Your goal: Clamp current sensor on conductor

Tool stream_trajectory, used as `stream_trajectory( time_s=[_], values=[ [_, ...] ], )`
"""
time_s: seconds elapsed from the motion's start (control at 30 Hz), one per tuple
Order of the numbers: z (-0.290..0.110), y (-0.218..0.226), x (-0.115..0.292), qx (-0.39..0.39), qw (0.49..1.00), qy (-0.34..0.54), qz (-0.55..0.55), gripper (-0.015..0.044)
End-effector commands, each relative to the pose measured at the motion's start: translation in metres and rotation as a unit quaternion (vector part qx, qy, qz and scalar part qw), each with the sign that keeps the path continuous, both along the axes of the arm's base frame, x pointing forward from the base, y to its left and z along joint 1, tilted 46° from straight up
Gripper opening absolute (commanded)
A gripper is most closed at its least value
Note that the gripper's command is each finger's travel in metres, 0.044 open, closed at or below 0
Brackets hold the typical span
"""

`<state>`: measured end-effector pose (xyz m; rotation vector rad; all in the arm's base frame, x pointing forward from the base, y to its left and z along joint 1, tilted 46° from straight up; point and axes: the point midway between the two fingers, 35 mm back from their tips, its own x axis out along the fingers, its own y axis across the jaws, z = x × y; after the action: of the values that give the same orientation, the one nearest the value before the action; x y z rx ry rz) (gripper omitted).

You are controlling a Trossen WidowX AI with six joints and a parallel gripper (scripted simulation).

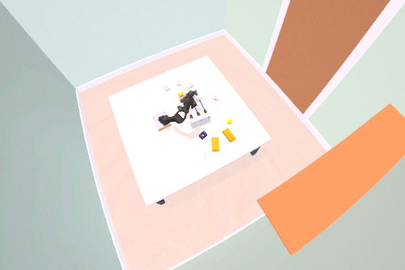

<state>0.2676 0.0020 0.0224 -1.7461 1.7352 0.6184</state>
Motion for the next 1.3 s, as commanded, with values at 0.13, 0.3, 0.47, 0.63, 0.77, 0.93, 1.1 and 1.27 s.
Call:
stream_trajectory(
  time_s=[0.13,0.3,0.47,0.63,0.77,0.93,1.1,1.27],
  values=[
    [0.0000,-0.0005,0.0000,0.000,1.000,0.000,-0.001,0.0256],
    [0.0000,-0.0005,0.0000,0.000,1.000,0.000,-0.001,0.0144],
    [0.0000,-0.0005,0.0000,0.000,1.000,0.000,-0.001,0.0110],
    [0.0000,-0.0005,0.0000,0.000,1.000,0.000,-0.001,0.0077],
    [0.0009,0.0006,0.0000,0.000,1.000,0.000,-0.001,0.0000],
    [0.0011,0.0005,-0.0002,-0.001,1.000,0.001,0.000,0.0000],
    [0.0011,0.0005,-0.0002,-0.001,1.000,0.001,0.000,0.0000],
    [0.0013,0.0005,0.0005,0.000,1.000,0.007,-0.006,0.0000]
  ],
)
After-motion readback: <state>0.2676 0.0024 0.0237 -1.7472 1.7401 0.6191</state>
